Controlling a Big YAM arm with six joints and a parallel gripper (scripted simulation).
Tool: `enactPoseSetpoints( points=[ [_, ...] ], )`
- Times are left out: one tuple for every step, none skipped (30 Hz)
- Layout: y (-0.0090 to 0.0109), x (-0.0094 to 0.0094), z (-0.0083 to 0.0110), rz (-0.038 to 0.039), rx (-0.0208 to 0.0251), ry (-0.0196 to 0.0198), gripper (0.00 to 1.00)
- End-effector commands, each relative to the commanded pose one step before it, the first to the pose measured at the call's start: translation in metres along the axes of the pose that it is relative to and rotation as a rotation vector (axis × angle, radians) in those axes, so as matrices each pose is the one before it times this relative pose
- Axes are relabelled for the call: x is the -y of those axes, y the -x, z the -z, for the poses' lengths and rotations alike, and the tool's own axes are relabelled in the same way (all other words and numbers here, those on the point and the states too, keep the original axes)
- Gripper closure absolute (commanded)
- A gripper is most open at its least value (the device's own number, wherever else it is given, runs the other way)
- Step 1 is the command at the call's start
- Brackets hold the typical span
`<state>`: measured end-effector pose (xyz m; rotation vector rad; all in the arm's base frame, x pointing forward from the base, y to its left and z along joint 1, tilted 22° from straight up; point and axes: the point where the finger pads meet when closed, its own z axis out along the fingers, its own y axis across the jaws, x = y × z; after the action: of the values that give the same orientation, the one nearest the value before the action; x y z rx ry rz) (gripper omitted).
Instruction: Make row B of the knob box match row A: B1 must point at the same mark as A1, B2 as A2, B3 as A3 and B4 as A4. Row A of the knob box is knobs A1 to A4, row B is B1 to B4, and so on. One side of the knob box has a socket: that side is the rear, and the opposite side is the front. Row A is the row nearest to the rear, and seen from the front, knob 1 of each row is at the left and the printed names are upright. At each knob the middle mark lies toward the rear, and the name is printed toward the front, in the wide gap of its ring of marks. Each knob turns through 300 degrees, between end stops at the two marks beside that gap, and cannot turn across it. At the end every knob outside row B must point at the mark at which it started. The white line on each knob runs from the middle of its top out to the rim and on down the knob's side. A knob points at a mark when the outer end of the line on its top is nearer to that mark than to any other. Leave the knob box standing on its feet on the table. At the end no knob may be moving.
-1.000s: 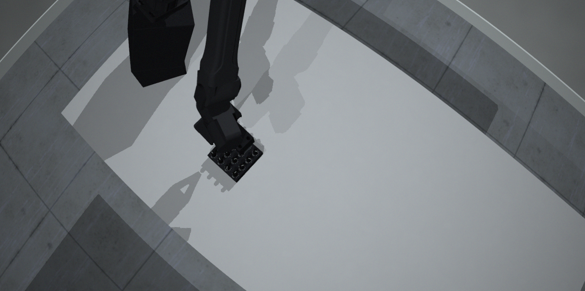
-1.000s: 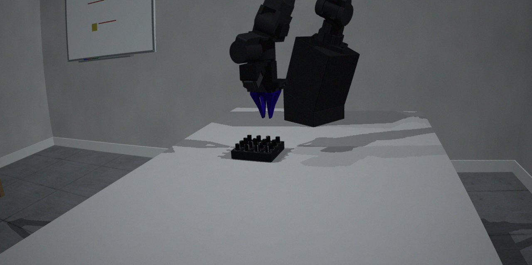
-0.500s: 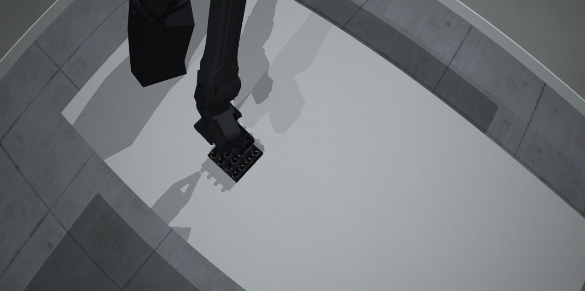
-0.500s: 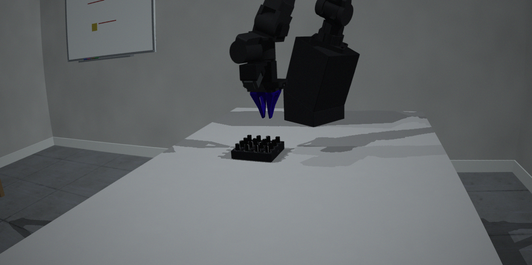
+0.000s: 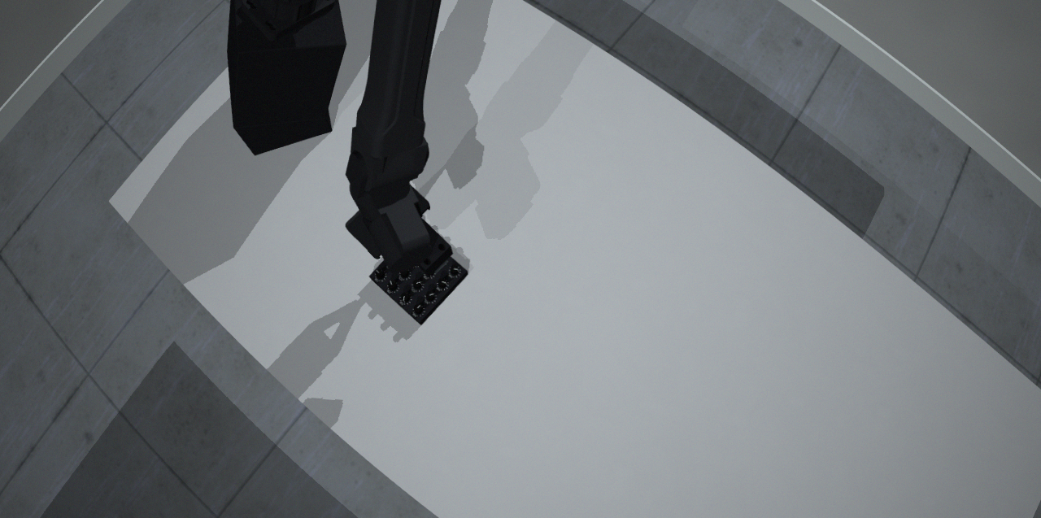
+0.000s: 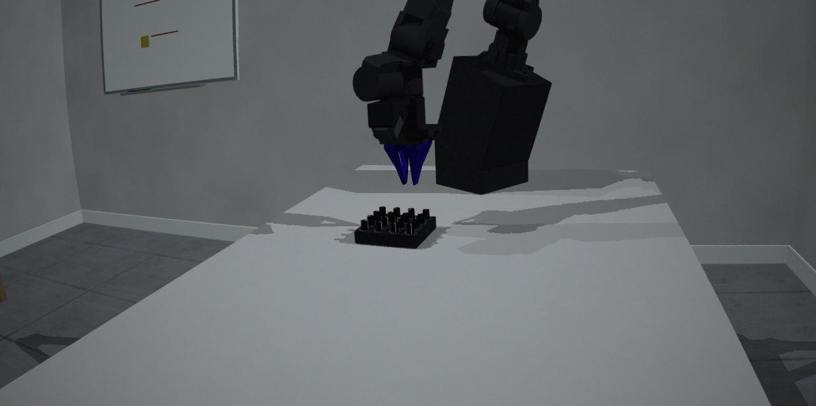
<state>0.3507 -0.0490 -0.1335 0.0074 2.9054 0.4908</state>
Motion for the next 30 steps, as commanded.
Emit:
enactPoseSetpoints(
  points=[
    [0.01336,0.00060,-0.00609,0.00747,0.01908,-0.00566,0.82],
    [-0.00014,-0.00003,-0.00121,-0.00007,-0.00020,-0.00004,0.82],
    [0.00000,0.00000,0.00000,0.00000,0.00000,0.00000,0.82],
    [0.00000,0.00000,0.00000,0.00000,0.00000,0.00000,0.82],
    [-0.00014,-0.00004,-0.00125,-0.00008,-0.00021,-0.00004,0.82],
    [-0.00015,-0.00004,-0.00130,-0.00008,-0.00022,-0.00004,0.82],
    [-0.00015,-0.00004,-0.00133,-0.00008,-0.00022,-0.00005,0.82],
    [-0.00015,-0.00004,-0.00136,-0.00008,-0.00023,-0.00005,0.82],
    [-0.00016,-0.00004,-0.00138,-0.00008,-0.00023,-0.00005,0.82],
    [-0.00017,-0.00004,-0.00140,-0.00009,-0.00024,-0.00005,0.82],
    [-0.00016,-0.00004,-0.00141,-0.00009,-0.00024,-0.00006,0.82],
    [-0.00016,-0.00004,-0.00142,-0.00009,-0.00024,-0.00006,0.82],
    [-0.00016,-0.00004,-0.00142,-0.00009,-0.00024,-0.00006,0.82],
    [-0.00016,-0.00004,-0.00141,-0.00009,-0.00023,-0.00006,0.82],
    [-0.00015,-0.00005,-0.00140,-0.00008,-0.00021,0.00003,0.82],
    [-0.00015,-0.00006,-0.00138,-0.00008,-0.00018,0.00010,0.82],
    [-0.00015,-0.00006,-0.00135,-0.00008,-0.00018,0.00009,0.82],
    [-0.00014,-0.00006,-0.00132,-0.00008,-0.00018,0.00008,0.82],
    [-0.00013,-0.00006,-0.00128,-0.00008,-0.00017,0.00008,0.82],
    [0.00000,0.00000,0.00000,0.00000,0.00000,0.00000,0.82],
    [0.00000,0.00000,0.00000,0.00000,0.00000,0.00000,0.82],
    [-0.00016,0.00037,-0.00108,-0.00125,0.00027,-0.00008,0.82],
    [-0.00011,-0.00047,-0.00135,0.00111,-0.00060,0.00021,0.82],
    [-0.00012,-0.00006,-0.00114,-0.00007,-0.00014,0.00011,0.82],
    [-0.00011,-0.00005,-0.00109,-0.00006,-0.00015,0.00007,0.82],
    [-0.00011,-0.00004,-0.00103,-0.00006,-0.00014,0.00006,0.82],
    [-0.00010,-0.00004,-0.00096,-0.00006,-0.00013,0.00006,0.82],
    [-0.00010,-0.00004,-0.00090,-0.00005,-0.00012,0.00006,0.82],
    [-0.00009,-0.00004,-0.00083,-0.00005,-0.00011,0.00006,0.82],
    [-0.00007,-0.00003,-0.00076,-0.00004,-0.00010,0.00005,0.82]
  ],
)
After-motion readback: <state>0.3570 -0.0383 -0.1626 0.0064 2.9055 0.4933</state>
